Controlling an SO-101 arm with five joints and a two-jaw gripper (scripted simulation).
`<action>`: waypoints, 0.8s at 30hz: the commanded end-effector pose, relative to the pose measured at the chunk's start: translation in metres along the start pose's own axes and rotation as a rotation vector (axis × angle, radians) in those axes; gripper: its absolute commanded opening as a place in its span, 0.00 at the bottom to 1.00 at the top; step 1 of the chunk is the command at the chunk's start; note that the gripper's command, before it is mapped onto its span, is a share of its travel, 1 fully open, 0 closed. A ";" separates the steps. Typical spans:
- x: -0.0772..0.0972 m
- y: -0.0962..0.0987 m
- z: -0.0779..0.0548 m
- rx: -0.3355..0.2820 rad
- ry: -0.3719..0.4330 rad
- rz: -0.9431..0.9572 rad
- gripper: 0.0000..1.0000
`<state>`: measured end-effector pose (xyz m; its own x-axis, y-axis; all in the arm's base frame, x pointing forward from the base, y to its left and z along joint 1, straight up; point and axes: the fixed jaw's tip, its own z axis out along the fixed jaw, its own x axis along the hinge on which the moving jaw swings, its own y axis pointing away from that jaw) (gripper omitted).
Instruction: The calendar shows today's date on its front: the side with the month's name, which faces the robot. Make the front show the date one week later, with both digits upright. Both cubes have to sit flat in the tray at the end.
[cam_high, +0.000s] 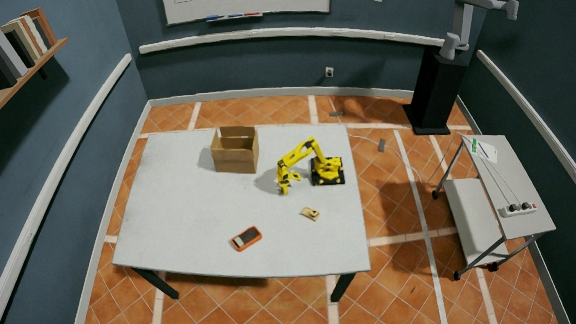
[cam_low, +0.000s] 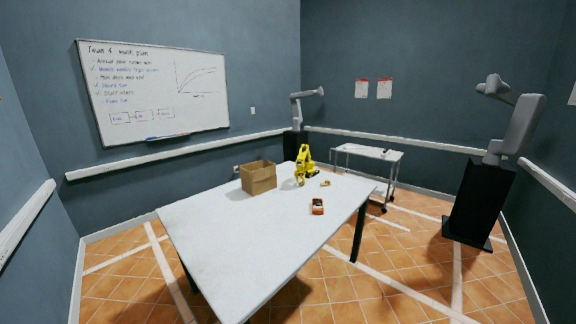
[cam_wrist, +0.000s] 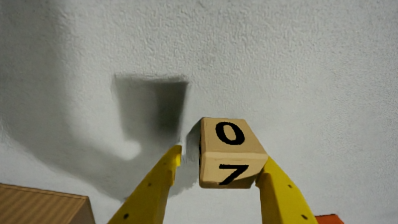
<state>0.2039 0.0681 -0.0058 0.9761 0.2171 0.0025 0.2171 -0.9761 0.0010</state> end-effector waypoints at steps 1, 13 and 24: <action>-0.003 -0.004 0.004 -0.001 -0.018 -0.001 0.26; -0.003 -0.007 0.004 -0.002 -0.018 -0.001 0.21; -0.003 -0.008 0.004 -0.002 -0.018 -0.001 0.20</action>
<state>0.2008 0.0732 -0.0072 0.9760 0.2177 -0.0049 0.2177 -0.9760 0.0019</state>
